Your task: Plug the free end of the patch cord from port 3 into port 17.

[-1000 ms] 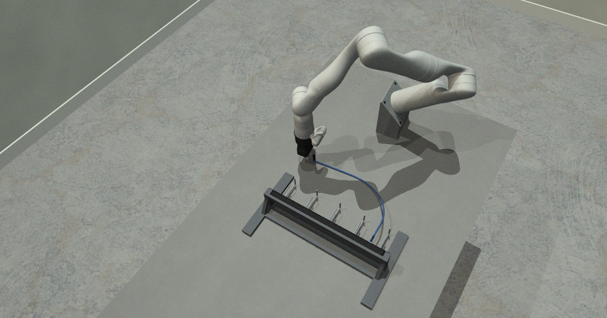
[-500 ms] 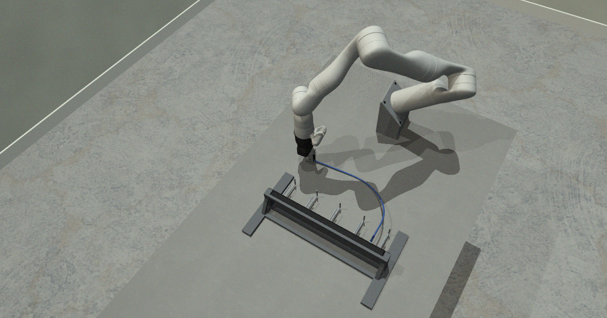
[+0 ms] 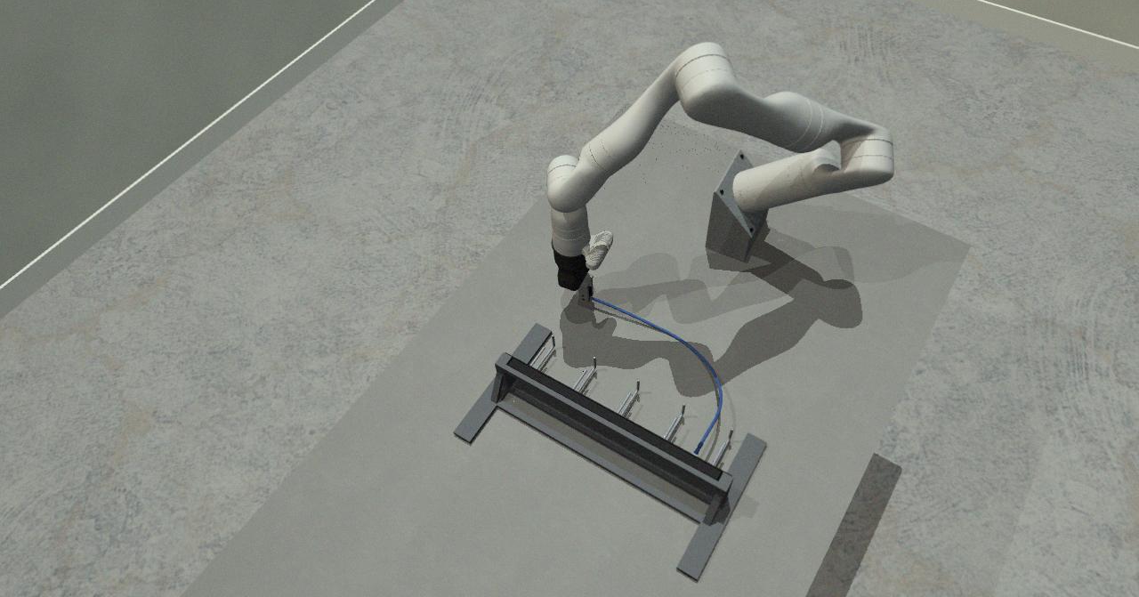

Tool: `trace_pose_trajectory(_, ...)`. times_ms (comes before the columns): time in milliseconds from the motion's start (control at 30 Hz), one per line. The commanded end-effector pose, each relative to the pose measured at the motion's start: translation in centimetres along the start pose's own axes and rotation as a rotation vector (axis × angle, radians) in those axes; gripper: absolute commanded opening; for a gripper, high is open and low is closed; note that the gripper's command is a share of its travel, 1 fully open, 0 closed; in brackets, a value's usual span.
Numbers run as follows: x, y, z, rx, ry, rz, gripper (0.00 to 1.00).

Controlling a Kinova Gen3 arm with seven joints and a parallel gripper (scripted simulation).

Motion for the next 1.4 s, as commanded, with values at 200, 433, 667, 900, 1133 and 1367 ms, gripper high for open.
trace_pose_trajectory(200, -0.4, -0.1, -1.9, -0.001, -0.01, -0.012, 0.0)
trace_pose_trajectory(433, -0.4, 0.0, -3.0, -0.001, -0.011, -0.013, 0.0)
trace_pose_trajectory(667, -0.4, -0.1, -3.6, -0.001, -0.01, -0.012, 0.0)
trace_pose_trajectory(900, -0.4, -0.1, -3.8, -0.001, -0.01, -0.012, 0.0)
trace_pose_trajectory(1133, -0.3, -0.1, -3.9, -0.001, -0.01, -0.012, 0.0)
trace_pose_trajectory(1367, -0.5, -0.2, -4.0, 0.0, -0.012, -0.008, 0.0)
Point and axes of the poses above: the point where the finger pads meet when closed, its own z axis out along the fingers, its own y axis across the jaws, x = y × z, the point moved 5 cm from there along -z, back along the fingers, and after that the axes turned 3 degrees about z, right-handed, at the moved point
